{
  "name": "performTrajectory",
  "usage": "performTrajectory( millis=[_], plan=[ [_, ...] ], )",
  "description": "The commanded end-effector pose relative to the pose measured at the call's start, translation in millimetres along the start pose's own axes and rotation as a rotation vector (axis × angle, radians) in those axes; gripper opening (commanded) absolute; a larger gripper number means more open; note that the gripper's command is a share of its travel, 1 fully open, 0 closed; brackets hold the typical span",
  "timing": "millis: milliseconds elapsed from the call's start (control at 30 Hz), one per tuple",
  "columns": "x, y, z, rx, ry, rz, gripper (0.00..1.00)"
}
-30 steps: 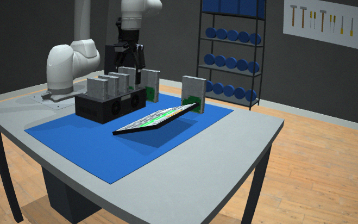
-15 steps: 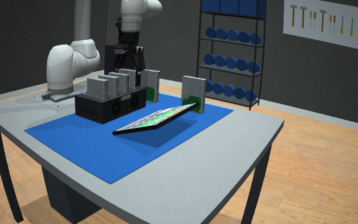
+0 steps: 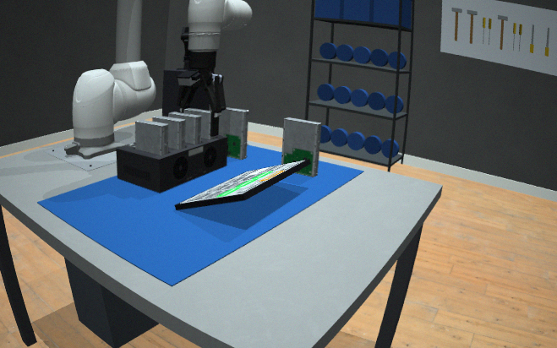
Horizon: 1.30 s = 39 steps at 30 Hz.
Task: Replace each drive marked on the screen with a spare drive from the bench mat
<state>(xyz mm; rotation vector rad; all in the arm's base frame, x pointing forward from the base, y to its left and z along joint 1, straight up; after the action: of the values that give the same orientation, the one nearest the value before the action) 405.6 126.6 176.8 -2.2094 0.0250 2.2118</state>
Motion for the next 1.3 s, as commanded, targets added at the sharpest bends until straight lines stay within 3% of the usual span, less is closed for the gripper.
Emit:
performTrajectory(
  millis=[0, 900, 933, 1267],
  plan=[
    [0.1, -0.2, -0.3, 0.0, 0.001, -0.001, 0.1],
    [0.9, -0.2, -0.3, 0.0, 0.001, -0.001, 0.1],
    [0.9, -0.2, -0.3, 0.0, 0.001, -0.001, 0.89],
    [0.9, -0.2, -0.3, 0.0, 0.001, -0.001, 0.89]
  ],
)
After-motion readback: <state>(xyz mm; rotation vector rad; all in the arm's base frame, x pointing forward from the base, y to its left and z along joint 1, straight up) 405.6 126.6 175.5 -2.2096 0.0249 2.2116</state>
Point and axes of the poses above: the point where the finger pads meet when closed, its own x axis out along the fingers, its own z axis across the jaws, y = z × x, the point moved 6 cm from there along -x, back along the fingers, and after that the axes turned 6 degrees about x, right-handed, at the moved point
